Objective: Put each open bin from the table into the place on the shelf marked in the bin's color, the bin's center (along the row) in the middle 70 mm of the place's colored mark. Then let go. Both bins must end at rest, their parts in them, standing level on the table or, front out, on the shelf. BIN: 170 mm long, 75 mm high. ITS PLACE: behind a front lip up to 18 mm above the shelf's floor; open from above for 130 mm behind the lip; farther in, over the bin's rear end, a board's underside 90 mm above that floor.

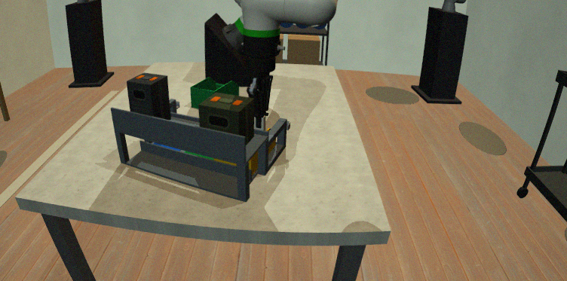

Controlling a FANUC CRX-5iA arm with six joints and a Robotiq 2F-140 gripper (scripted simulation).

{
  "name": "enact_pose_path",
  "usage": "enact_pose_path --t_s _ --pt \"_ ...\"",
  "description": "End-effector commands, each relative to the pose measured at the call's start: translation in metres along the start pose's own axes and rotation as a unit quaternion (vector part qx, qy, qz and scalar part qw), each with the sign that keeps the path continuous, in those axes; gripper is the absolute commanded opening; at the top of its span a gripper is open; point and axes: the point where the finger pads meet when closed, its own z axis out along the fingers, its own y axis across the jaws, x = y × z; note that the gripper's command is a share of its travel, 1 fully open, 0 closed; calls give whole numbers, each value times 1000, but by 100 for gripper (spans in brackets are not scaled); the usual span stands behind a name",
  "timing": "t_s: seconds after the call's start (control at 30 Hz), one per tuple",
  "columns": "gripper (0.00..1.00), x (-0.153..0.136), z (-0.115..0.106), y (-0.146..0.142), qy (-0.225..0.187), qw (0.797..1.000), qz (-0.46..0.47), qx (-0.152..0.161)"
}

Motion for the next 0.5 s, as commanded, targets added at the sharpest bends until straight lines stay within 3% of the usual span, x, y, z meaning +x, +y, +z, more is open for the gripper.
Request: enact_pose_path --t_s 0.0,0.47 --pt "0 0 -1 0 0 1000 0 0" --pt "0 0 -14 14 0 1000 0 0"
